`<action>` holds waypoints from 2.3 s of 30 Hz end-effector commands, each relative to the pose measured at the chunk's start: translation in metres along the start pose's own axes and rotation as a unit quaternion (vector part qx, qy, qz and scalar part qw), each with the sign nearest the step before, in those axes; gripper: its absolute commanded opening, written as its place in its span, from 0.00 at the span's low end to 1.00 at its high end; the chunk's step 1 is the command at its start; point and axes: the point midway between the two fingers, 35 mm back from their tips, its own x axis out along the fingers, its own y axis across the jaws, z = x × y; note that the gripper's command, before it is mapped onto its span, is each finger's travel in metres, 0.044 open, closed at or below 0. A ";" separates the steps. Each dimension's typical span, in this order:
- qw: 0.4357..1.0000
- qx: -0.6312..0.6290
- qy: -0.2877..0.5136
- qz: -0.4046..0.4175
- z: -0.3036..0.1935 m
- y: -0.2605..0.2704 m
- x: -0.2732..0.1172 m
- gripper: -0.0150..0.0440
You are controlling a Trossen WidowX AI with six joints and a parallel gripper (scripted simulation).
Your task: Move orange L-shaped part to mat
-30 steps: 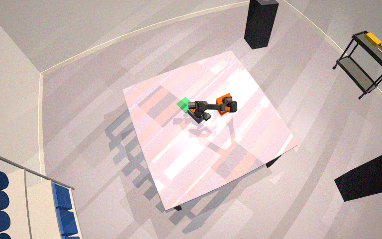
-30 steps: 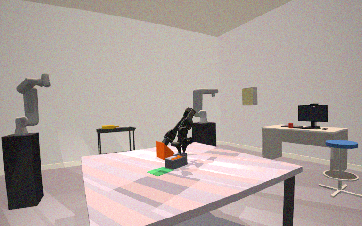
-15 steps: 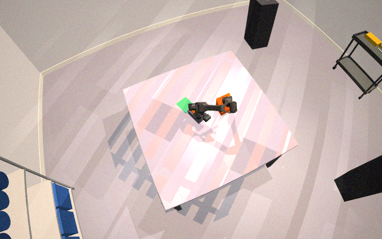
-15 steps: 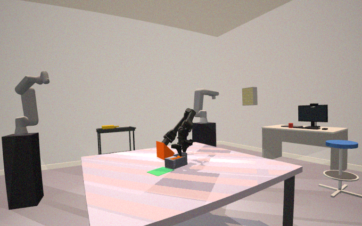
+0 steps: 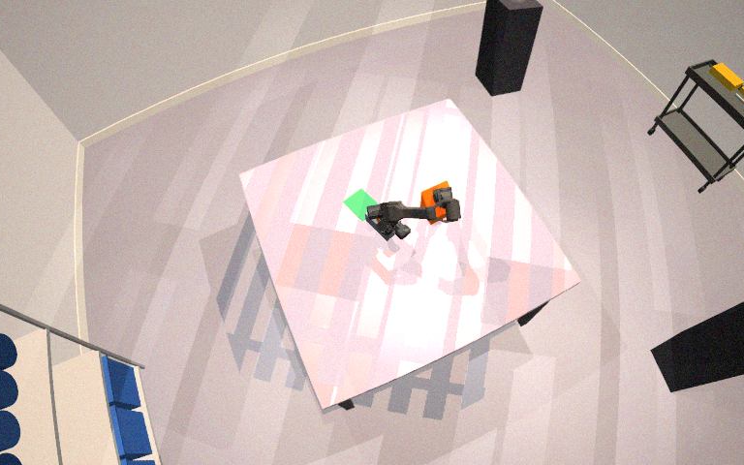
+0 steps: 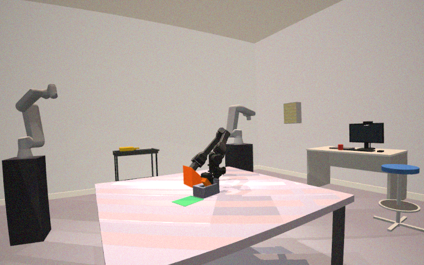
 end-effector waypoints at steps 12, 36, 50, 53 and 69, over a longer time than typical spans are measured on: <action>1.000 0.001 0.000 0.001 -0.001 0.000 0.002 0.56; 1.000 0.006 0.003 0.000 -0.001 -0.001 -0.107 0.56; 1.000 0.010 0.000 0.001 -0.001 -0.002 -0.103 0.56; 1.000 0.010 0.000 0.001 -0.001 -0.002 -0.103 0.56; 0.999 0.036 0.000 0.001 0.000 -0.004 -0.104 0.65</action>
